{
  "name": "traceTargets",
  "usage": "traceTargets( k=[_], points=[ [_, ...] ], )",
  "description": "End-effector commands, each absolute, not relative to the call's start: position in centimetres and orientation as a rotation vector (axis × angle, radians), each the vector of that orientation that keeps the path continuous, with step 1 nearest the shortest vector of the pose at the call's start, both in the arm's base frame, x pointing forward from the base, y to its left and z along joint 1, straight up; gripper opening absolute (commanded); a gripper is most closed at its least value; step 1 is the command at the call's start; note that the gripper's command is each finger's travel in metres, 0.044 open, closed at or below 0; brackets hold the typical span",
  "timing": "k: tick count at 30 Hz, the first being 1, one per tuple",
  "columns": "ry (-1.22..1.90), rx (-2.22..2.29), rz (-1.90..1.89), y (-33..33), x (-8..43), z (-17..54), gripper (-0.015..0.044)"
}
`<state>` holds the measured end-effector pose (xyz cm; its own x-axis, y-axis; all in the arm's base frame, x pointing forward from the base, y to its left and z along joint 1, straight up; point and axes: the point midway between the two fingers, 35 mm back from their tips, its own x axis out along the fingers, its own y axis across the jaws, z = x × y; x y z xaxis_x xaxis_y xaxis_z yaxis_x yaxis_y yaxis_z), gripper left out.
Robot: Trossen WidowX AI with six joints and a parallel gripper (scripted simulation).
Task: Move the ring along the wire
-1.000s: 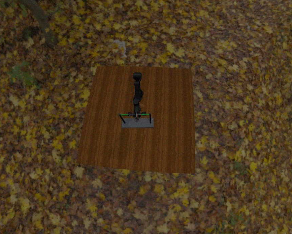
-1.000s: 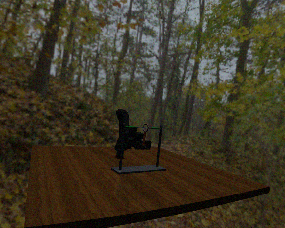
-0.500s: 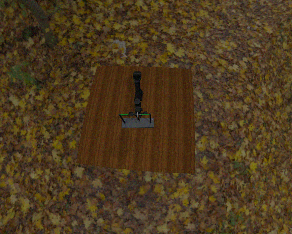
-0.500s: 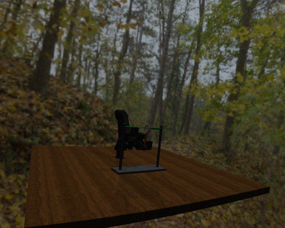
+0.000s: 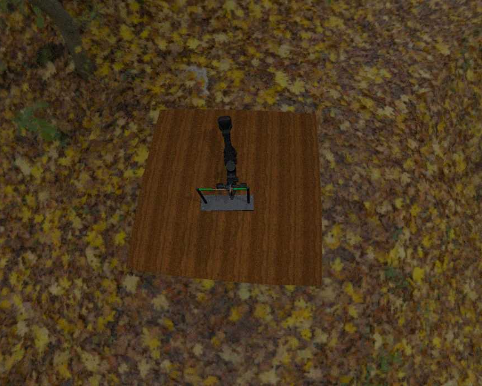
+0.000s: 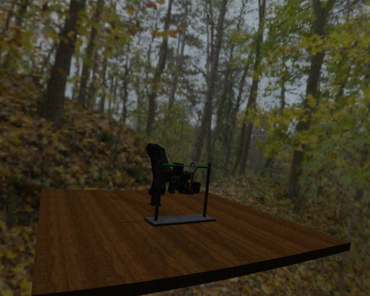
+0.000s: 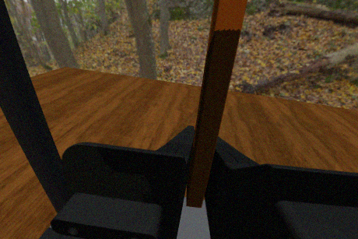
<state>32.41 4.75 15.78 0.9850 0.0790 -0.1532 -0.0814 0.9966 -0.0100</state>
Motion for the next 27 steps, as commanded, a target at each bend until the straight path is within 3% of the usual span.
traceTargets(
  k=[1,27],
  points=[
    [0.145,-0.008,0.074,5.1,32.5,16.1,-0.0150],
    [0.142,0.000,0.067,7.9,32.3,16.1,-0.0150]
  ],
)
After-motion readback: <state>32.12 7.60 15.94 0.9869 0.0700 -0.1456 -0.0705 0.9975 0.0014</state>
